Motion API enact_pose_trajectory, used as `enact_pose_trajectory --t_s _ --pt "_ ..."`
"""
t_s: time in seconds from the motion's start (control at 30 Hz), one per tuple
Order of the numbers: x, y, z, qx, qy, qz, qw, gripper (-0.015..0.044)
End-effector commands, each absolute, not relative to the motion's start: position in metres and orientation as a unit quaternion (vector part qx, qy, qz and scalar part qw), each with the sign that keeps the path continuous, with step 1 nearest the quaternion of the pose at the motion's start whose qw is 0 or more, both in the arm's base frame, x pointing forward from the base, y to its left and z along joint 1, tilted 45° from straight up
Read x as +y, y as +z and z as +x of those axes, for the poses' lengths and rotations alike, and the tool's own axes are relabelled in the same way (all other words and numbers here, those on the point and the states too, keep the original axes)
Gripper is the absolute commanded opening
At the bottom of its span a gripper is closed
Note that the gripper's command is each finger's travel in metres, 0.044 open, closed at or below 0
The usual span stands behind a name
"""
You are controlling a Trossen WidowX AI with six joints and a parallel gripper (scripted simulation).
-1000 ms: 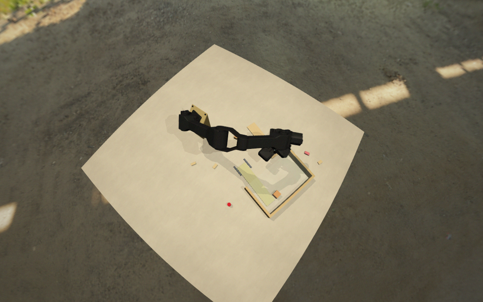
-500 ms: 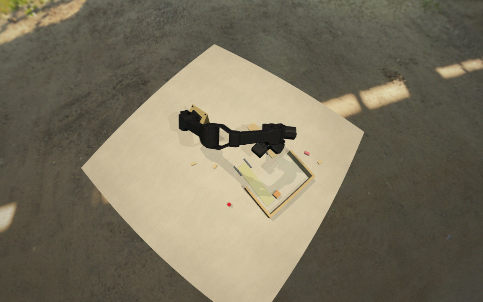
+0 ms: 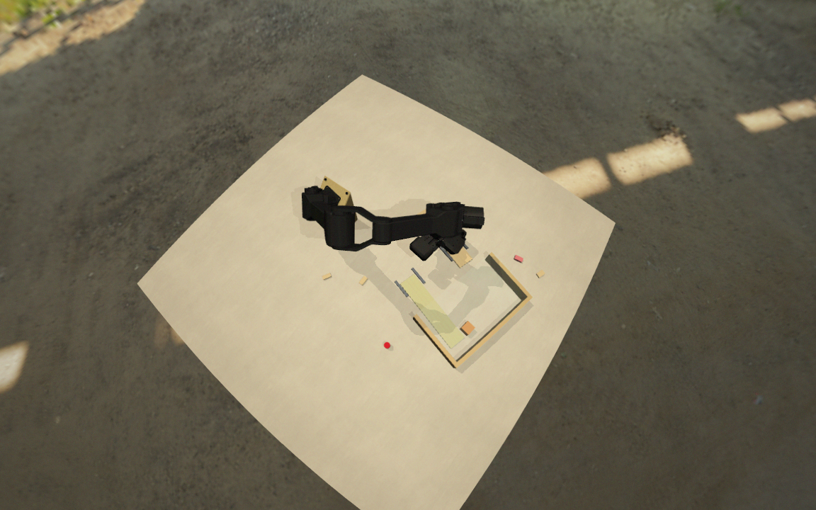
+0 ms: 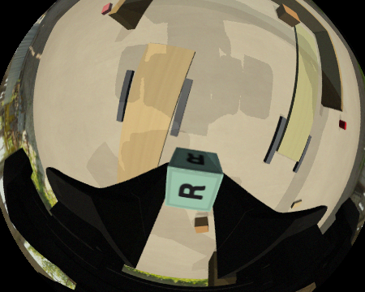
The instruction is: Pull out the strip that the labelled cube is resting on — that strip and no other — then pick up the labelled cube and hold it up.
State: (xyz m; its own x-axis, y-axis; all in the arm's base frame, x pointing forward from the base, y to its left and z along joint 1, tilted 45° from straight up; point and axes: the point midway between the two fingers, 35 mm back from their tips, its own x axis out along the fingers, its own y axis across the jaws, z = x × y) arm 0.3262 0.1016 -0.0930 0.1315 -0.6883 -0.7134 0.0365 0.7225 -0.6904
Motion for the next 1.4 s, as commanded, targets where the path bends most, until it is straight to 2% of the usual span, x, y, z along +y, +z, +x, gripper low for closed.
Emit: enact_pose_trajectory --t_s 0.0,0.37,0.63,1.37 --pt "0.098 -0.091 0.315 0.607 -0.258 -0.266 0.703 0.0000" --pt "0.083 -0.086 0.282 0.607 -0.258 -0.267 0.702 0.0000" --pt "0.107 -0.061 0.277 0.608 -0.258 -0.266 0.703 0.0000" --pt "0.108 -0.060 0.277 0.608 -0.258 -0.266 0.703 0.0000"
